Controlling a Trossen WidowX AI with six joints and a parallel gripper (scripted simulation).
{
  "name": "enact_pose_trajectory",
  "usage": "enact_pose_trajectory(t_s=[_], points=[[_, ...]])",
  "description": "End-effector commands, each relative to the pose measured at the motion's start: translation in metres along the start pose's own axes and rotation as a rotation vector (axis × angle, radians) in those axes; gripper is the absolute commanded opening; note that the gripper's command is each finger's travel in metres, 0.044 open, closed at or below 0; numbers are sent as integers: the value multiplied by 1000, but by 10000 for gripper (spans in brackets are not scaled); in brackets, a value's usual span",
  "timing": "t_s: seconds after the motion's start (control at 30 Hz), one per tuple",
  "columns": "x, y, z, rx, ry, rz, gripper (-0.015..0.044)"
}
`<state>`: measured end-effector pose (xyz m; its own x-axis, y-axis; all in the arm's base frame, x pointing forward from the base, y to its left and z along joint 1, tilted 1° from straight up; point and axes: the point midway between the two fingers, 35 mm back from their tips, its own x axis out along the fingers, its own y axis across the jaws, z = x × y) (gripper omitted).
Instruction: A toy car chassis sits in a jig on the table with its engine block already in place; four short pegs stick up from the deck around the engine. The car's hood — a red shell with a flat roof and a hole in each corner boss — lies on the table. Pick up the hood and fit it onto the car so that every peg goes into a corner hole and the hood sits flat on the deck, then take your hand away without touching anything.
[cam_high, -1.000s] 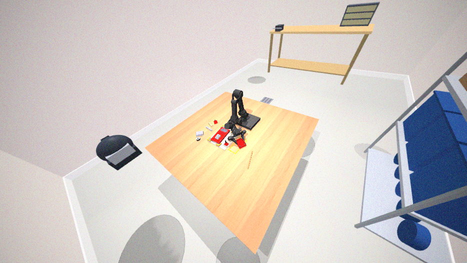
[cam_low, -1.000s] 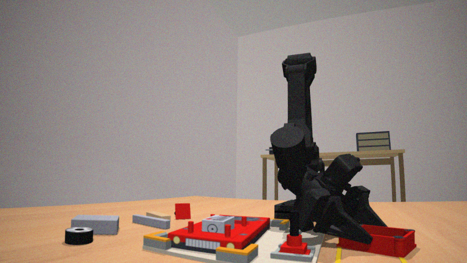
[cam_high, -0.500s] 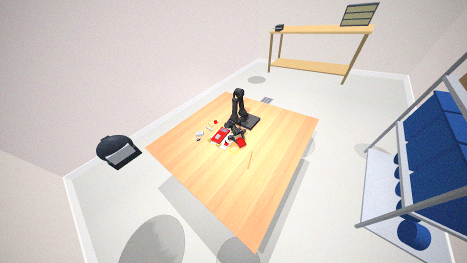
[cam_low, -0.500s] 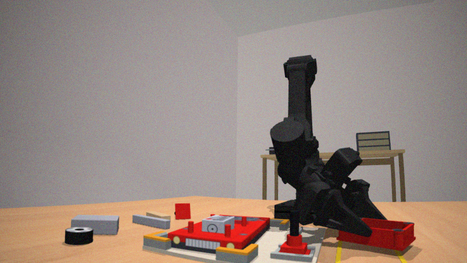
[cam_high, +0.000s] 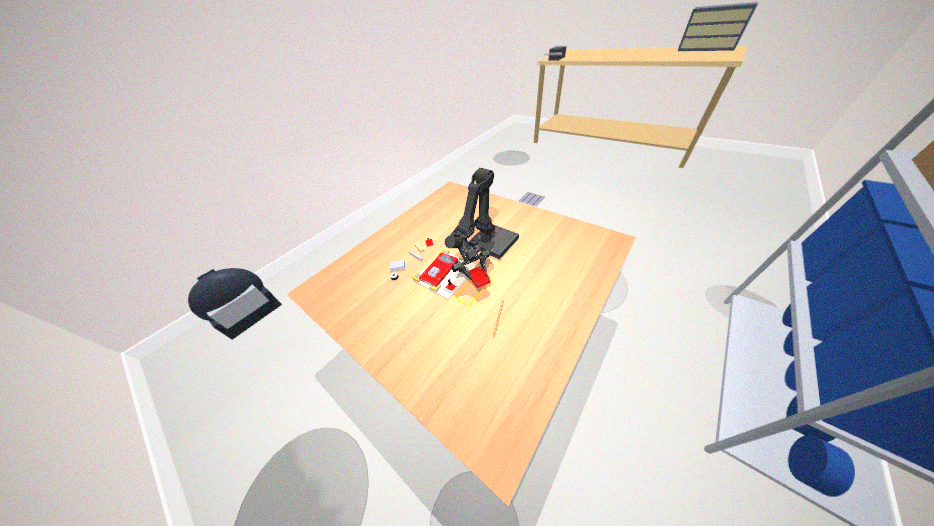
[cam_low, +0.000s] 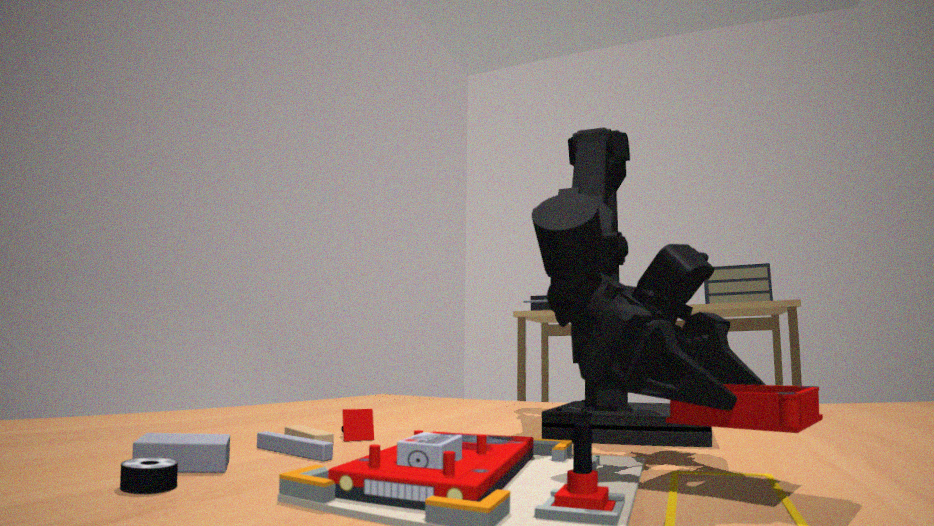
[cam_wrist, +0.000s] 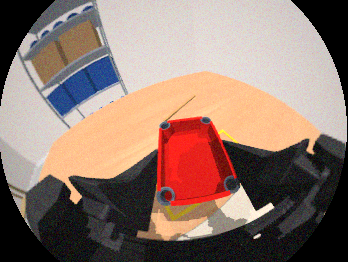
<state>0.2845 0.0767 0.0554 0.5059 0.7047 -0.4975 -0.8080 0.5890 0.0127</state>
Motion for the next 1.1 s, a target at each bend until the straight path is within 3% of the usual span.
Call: enact_pose_trajectory(t_s=[0.0,0.43,1.07], points=[[-7,-2,13,-15,-8,-6,0],[-9,0,15,43,-8,-5,0],[-9,1,13,620,-10,-3,0]])
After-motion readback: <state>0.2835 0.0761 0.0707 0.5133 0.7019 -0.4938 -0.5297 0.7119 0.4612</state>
